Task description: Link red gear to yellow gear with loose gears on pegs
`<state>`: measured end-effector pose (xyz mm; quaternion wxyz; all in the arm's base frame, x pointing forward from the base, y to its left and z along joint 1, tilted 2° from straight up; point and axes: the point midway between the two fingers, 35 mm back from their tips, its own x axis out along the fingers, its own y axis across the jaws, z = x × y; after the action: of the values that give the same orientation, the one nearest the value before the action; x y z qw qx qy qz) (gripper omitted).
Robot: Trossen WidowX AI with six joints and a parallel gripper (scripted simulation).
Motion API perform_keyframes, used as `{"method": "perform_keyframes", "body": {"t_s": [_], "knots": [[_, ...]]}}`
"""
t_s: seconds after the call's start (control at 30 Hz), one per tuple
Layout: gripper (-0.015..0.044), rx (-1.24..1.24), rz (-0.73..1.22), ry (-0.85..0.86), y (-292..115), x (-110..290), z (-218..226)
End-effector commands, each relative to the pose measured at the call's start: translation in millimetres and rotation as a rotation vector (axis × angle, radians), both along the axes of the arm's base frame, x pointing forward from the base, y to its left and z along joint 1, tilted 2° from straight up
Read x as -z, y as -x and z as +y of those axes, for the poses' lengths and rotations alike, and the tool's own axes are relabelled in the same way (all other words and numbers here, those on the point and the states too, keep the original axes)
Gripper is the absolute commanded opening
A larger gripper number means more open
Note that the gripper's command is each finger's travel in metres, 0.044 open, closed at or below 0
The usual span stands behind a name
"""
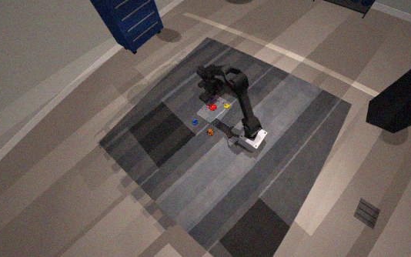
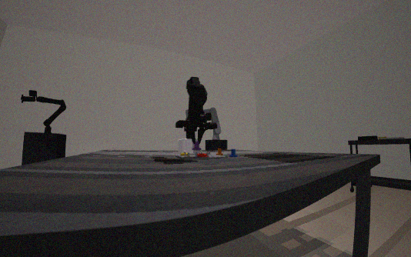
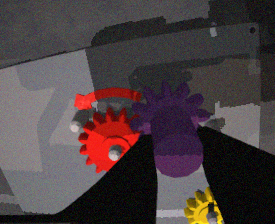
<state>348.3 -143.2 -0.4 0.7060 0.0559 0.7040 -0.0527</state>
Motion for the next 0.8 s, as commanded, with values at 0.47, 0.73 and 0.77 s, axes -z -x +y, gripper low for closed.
{"method": "perform_keyframes", "body": {"t_s": [0.47,0.73,0.77], "knots": [[0.0,0.342,0.01,0.001,3.0,26.8,0.6],[0.0,0.428,0.01,0.001,2.8,32.0,-0.3],[0.0,0.423,0.01,0.001,2.7,30.5,-0.3]]}}
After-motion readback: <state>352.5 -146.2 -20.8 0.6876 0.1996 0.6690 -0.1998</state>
